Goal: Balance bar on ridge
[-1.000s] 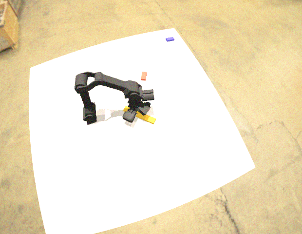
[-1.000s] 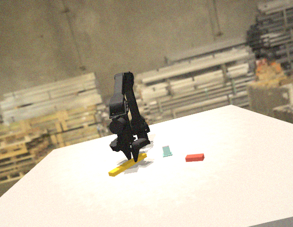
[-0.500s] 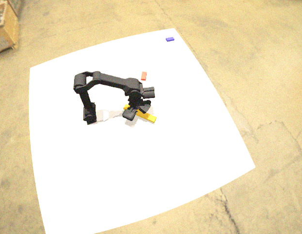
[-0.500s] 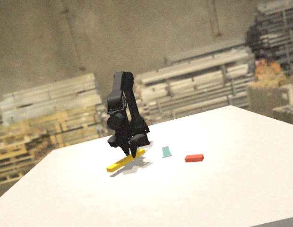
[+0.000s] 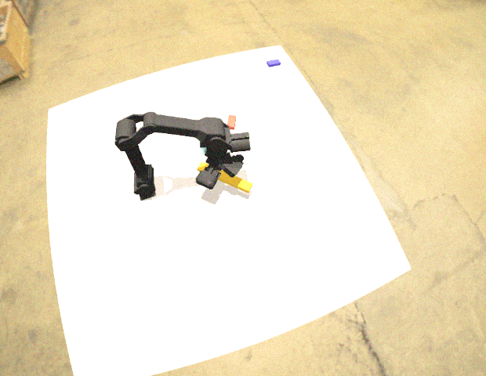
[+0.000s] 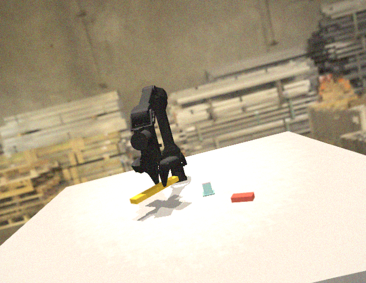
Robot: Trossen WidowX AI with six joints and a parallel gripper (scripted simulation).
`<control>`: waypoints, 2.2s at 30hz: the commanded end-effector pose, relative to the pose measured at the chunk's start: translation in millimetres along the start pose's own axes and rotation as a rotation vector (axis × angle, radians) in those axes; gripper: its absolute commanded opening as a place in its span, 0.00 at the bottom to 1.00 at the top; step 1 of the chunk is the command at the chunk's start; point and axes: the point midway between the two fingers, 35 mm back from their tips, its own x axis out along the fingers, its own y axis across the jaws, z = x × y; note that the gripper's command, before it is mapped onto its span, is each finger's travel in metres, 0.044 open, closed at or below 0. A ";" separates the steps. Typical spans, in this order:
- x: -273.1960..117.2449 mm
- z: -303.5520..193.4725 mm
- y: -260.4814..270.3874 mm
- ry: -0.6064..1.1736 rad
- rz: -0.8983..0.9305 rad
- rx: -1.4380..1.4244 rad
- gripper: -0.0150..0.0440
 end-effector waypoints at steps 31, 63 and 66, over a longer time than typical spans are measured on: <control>-32.1 -55.6 59.8 -0.001 0.014 -0.323 0.25; -25.2 -132.1 95.6 0.002 0.019 -0.701 0.25; -20.2 -132.3 95.7 0.002 0.019 -0.702 0.25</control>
